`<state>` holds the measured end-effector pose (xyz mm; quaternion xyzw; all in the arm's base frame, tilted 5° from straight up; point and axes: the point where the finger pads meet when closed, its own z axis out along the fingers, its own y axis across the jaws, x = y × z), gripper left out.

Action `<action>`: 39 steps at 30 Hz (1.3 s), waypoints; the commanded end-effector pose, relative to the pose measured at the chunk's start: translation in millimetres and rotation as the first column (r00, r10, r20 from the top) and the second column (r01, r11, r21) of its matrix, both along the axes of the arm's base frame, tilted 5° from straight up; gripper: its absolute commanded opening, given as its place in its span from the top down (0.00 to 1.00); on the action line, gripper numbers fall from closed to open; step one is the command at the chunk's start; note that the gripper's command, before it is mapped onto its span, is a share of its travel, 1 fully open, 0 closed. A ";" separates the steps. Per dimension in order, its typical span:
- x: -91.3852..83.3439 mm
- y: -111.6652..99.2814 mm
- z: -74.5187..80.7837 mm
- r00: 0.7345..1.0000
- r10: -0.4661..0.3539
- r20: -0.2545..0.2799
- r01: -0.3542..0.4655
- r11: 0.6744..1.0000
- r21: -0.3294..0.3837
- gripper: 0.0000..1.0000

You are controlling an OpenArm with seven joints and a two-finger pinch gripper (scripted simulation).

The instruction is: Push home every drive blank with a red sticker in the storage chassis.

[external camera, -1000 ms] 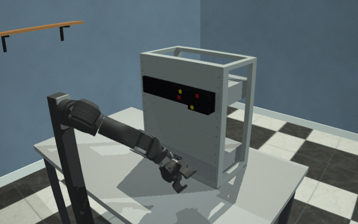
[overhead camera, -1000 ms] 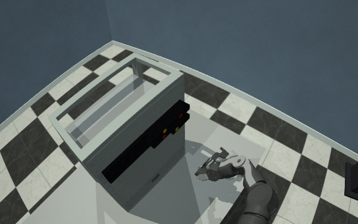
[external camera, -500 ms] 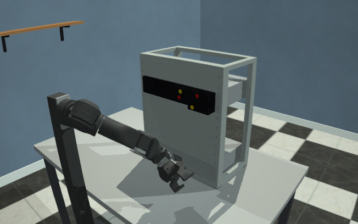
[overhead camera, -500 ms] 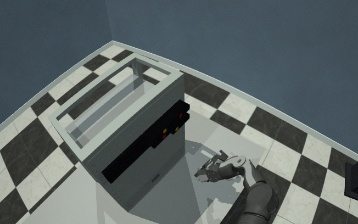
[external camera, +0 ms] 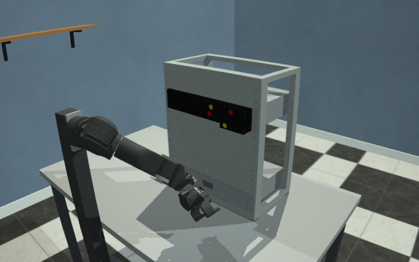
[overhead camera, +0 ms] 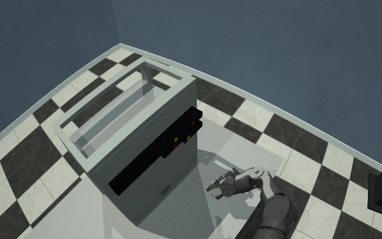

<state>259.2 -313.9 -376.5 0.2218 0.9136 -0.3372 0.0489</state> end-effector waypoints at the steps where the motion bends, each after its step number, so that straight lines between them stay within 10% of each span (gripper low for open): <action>1: 1.4 5.5 -2.6 0.999 -0.017 0.027 0.016 0.999 0.037 0.00; 21: 21.0 80.8 -4.3 0.951 -0.203 0.235 0.088 0.902 0.423 0.00; 39: 61.9 133.6 54.0 0.742 -0.530 0.410 0.028 0.636 0.771 0.00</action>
